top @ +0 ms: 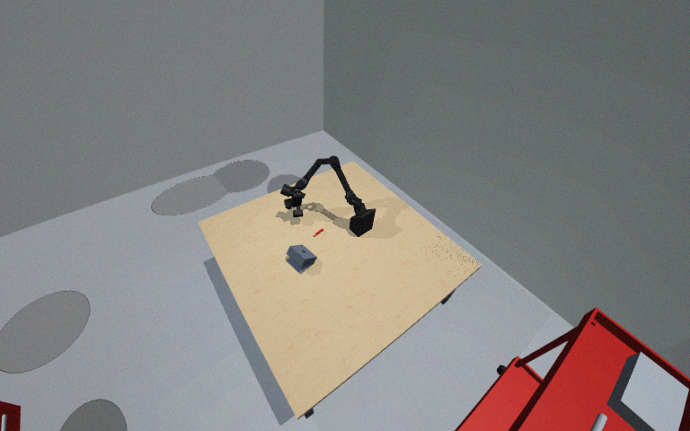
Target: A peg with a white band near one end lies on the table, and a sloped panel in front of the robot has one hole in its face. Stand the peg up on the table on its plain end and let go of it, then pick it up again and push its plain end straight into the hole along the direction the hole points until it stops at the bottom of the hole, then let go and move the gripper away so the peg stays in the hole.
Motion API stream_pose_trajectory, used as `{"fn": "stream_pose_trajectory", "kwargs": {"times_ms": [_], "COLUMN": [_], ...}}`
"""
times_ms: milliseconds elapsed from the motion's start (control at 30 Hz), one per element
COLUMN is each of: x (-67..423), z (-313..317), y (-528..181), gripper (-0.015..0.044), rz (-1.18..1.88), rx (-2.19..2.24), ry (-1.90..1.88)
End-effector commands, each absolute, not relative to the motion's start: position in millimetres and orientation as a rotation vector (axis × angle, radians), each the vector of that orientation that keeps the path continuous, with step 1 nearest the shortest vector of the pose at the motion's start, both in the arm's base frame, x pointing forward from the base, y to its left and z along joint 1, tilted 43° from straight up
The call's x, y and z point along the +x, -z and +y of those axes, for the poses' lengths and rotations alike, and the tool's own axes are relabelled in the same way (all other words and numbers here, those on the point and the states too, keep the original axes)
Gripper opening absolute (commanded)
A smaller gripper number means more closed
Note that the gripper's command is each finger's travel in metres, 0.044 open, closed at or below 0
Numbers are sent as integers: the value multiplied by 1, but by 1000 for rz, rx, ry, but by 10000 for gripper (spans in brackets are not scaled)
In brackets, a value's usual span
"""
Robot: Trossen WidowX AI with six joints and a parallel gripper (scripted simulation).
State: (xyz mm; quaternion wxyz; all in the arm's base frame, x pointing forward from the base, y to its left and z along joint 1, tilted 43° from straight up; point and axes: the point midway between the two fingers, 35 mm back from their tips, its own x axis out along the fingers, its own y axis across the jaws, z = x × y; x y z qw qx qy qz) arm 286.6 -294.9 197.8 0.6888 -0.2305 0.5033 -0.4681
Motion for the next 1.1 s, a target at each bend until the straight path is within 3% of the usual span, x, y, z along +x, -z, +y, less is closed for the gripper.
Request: {"fn": "stream_pose_trajectory", "kwargs": {"times_ms": [0,267,567,1067], "x": [300,307,281,281], "z": [-257,-176,-94,-98], "y": [-169,-119,-75,-62], "gripper": [440,440,440,440], "rz": [1188,1317,1462,1473], "rx": [-542,-634,-783,-795], "ry": [916,660,400,381]}}
